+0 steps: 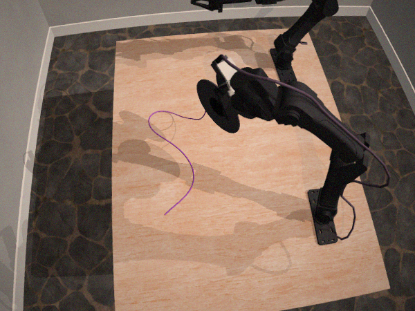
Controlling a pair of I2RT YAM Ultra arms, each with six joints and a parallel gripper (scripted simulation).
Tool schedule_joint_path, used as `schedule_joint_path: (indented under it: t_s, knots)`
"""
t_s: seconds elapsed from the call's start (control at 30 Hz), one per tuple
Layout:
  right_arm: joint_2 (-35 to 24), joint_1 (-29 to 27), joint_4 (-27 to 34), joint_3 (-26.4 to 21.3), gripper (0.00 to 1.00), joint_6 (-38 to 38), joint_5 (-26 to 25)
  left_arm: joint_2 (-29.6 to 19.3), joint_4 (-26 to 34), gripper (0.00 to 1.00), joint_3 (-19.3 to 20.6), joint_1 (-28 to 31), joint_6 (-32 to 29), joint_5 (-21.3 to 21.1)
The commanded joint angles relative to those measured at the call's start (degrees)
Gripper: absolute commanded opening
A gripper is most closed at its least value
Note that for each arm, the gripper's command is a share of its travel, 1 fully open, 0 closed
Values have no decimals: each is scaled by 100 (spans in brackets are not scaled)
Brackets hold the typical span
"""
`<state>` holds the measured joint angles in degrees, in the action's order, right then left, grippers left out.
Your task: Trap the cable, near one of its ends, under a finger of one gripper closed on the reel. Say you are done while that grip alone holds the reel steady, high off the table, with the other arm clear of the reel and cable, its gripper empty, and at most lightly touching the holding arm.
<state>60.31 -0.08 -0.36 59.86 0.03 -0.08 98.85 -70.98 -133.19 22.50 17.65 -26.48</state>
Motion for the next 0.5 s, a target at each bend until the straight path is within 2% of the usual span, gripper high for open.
schedule_joint_path:
  t_s: [0.0,0.47]
  knots:
    - [-153,52,72,-89,30,-21,38,-29,53,0,-262,58,-127,-35]
    - [-153,52,72,-89,30,-21,38,-6,65,0,-395,65,-152,-29]
